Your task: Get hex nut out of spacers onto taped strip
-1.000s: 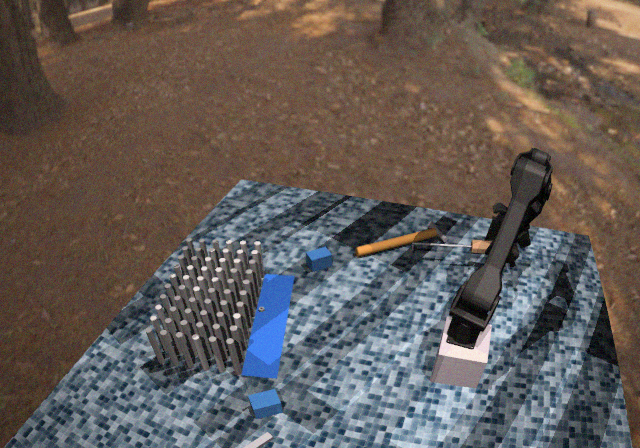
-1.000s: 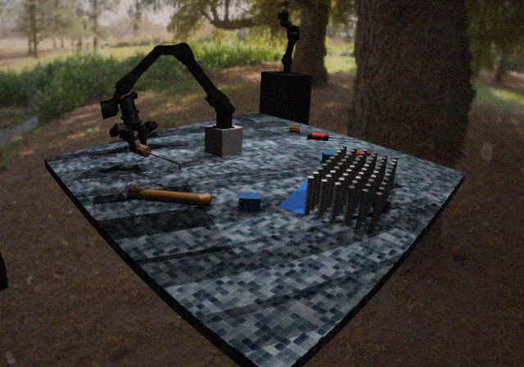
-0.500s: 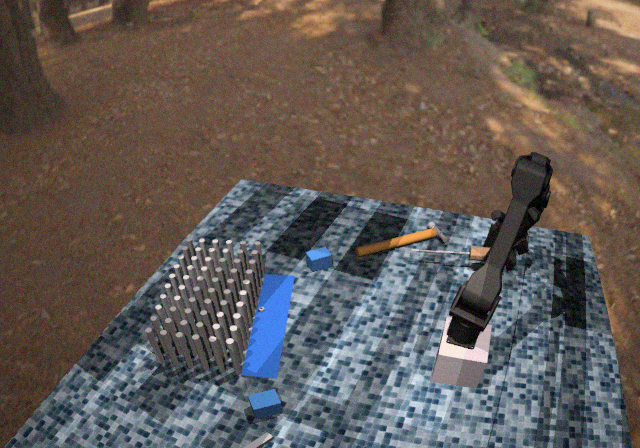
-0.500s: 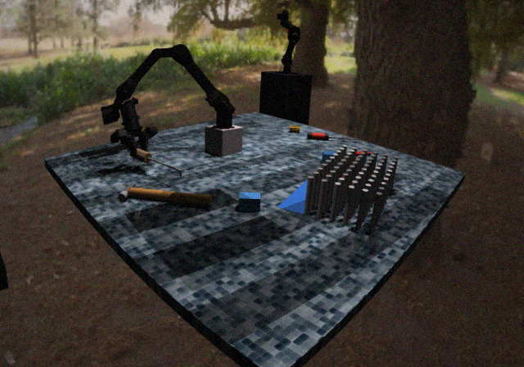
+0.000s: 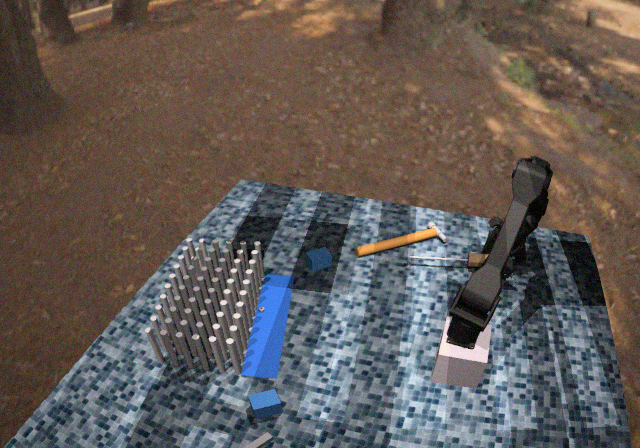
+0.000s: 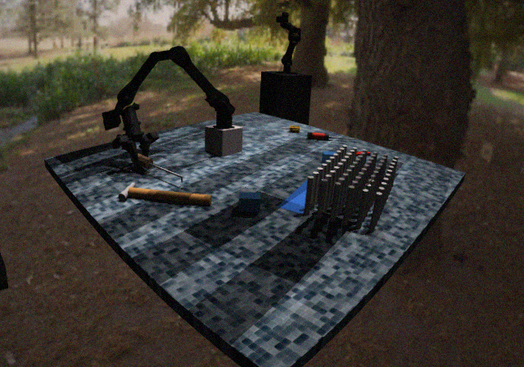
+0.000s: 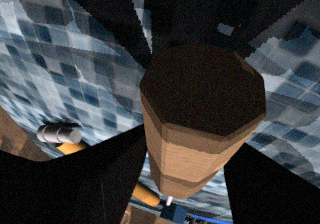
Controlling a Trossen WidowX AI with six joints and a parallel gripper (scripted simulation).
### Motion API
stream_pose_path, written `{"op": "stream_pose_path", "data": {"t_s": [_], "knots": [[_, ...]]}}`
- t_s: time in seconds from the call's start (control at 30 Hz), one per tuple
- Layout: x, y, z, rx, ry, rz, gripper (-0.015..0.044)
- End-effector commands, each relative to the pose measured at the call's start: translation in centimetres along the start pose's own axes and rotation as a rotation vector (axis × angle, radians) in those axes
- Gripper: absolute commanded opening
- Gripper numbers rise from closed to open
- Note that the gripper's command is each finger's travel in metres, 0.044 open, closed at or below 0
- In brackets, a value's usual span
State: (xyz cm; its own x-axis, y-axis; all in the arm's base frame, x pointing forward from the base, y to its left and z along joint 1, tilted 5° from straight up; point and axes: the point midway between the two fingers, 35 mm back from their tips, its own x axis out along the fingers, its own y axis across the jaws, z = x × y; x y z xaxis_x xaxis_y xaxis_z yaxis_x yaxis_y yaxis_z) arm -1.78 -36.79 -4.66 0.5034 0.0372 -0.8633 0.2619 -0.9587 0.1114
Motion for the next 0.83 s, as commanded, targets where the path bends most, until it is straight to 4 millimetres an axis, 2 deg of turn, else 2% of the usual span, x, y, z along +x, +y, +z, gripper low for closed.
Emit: {"op": "stream_pose_path", "data": {"t_s": [0.0, 0.27, 0.8], "knots": [[0.63, -0.41, 0.15, 0.001, 0.007, -0.005, 0.0000], [1.41, -0.74, 0.54, 0.001, 0.007, -0.005, 0.0000], [1.05, -0.43, 0.52, 0.001, 0.001, -0.001, 0.0420]]}}
